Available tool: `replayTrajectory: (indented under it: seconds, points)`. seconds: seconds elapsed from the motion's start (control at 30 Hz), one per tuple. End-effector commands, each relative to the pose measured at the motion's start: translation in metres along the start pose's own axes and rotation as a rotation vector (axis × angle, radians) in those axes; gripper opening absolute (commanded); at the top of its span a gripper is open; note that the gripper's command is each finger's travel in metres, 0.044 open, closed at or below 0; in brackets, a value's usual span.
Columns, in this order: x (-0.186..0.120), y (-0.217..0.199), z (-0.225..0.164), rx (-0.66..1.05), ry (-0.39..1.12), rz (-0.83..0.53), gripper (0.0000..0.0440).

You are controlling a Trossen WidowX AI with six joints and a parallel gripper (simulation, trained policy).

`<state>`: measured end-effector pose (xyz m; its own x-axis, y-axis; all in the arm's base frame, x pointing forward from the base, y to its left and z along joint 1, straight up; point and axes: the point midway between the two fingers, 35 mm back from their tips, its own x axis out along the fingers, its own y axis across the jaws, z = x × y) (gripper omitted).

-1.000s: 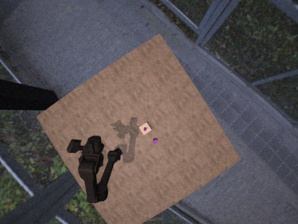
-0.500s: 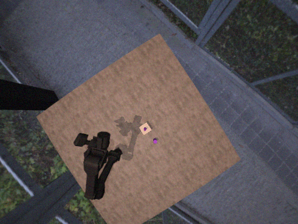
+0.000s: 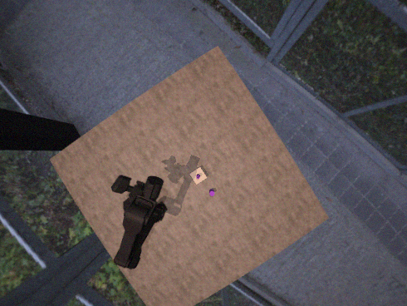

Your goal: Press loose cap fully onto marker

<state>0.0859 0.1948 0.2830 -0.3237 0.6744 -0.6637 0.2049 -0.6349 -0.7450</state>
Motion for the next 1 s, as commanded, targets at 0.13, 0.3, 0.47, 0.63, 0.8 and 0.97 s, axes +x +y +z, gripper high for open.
replayTrajectory:
  seconds: [0.13, 0.3, 0.47, 0.63, 0.8, 0.97]
  points:
    - [-0.007, 0.011, -0.02, 0.011, 0.041, 0.021, 0.0319]
    - [-0.013, 0.02, -0.032, 0.021, 0.071, 0.034, 0.0319]
    - [-0.019, 0.031, -0.044, 0.031, 0.103, 0.05, 0.0319]
    - [-0.027, 0.042, -0.055, 0.04, 0.134, 0.067, 0.0318]
    - [-0.035, 0.054, -0.066, 0.049, 0.163, 0.085, 0.0318]
    - [-0.044, 0.067, -0.075, 0.059, 0.191, 0.105, 0.0318]
